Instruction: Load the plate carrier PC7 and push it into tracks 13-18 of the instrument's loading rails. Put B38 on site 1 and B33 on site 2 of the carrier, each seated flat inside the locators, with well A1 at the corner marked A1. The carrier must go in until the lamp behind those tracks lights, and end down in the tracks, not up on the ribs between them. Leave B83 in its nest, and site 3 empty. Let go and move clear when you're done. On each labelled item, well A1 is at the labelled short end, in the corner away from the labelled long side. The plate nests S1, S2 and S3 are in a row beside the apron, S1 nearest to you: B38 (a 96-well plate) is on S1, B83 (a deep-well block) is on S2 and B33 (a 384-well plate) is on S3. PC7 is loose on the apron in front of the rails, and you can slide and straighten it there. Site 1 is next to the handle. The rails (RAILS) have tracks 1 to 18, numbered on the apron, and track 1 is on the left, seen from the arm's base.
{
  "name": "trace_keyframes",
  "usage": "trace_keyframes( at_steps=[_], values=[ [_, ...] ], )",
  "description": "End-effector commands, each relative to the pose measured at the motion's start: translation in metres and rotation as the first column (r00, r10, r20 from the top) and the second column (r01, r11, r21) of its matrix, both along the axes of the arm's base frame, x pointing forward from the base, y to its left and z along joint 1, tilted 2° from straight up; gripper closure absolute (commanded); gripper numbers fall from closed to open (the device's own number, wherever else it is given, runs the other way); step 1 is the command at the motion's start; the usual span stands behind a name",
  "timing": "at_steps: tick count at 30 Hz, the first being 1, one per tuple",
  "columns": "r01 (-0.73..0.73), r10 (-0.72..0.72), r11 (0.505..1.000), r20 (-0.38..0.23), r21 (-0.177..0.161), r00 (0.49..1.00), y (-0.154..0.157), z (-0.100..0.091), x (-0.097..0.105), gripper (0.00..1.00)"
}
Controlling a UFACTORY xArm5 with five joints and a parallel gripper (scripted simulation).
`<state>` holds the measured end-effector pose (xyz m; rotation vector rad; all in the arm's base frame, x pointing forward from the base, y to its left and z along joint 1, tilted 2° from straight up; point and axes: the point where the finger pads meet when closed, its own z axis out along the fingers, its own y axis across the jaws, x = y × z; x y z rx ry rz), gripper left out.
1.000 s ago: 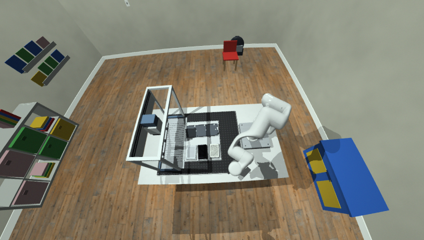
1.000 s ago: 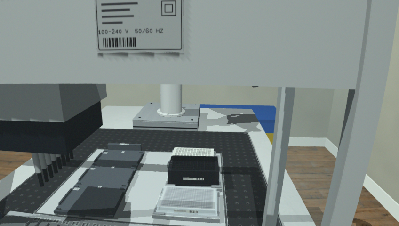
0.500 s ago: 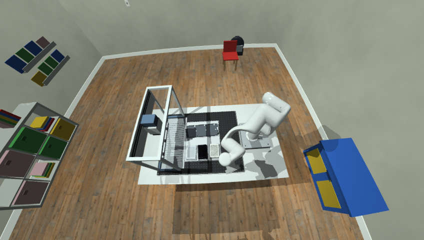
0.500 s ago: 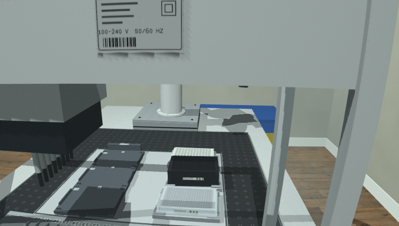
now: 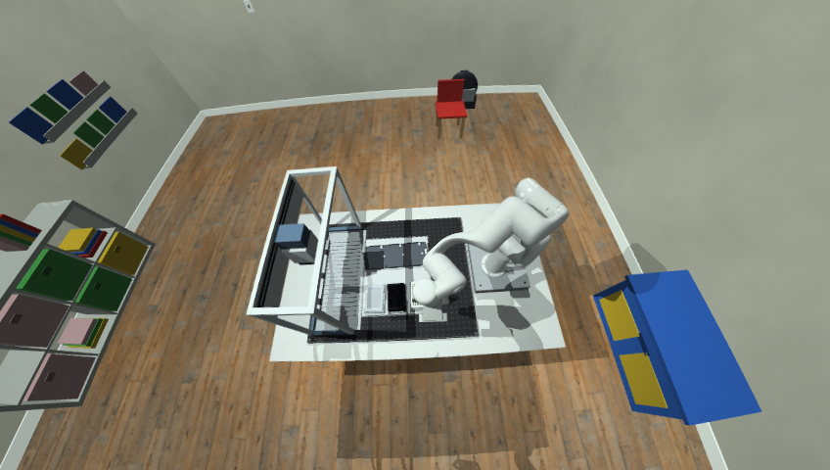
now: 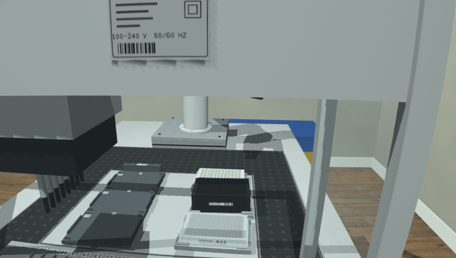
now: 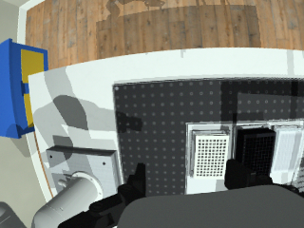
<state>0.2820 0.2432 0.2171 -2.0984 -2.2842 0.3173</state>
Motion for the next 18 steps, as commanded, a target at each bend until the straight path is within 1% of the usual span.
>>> trace_keyframes(
  at_steps=[1, 4, 8, 11, 15, 16, 18],
  values=[
    [0.107, -0.107, 0.994, 0.021, 0.004, 0.994, -0.012, 0.003, 0.013, 0.0],
    [0.185, -0.185, 0.983, 0.034, 0.005, 0.982, -0.021, 0.005, 0.023, 0.0],
    [0.312, -0.312, 0.95, 0.054, 0.009, 0.948, -0.037, 0.007, 0.036, 0.0],
    [0.326, -0.326, 0.945, 0.056, 0.009, 0.944, -0.04, 0.007, 0.038, 0.0],
    [0.447, -0.447, 0.895, 0.075, 0.016, 0.892, -0.056, 0.01, 0.05, 0.0],
    [0.459, -0.459, 0.888, 0.077, 0.016, 0.885, -0.059, 0.01, 0.053, 0.0],
    [0.517, -0.516, 0.856, 0.086, 0.021, 0.852, -0.067, 0.011, 0.058, 0.0]
  ],
)
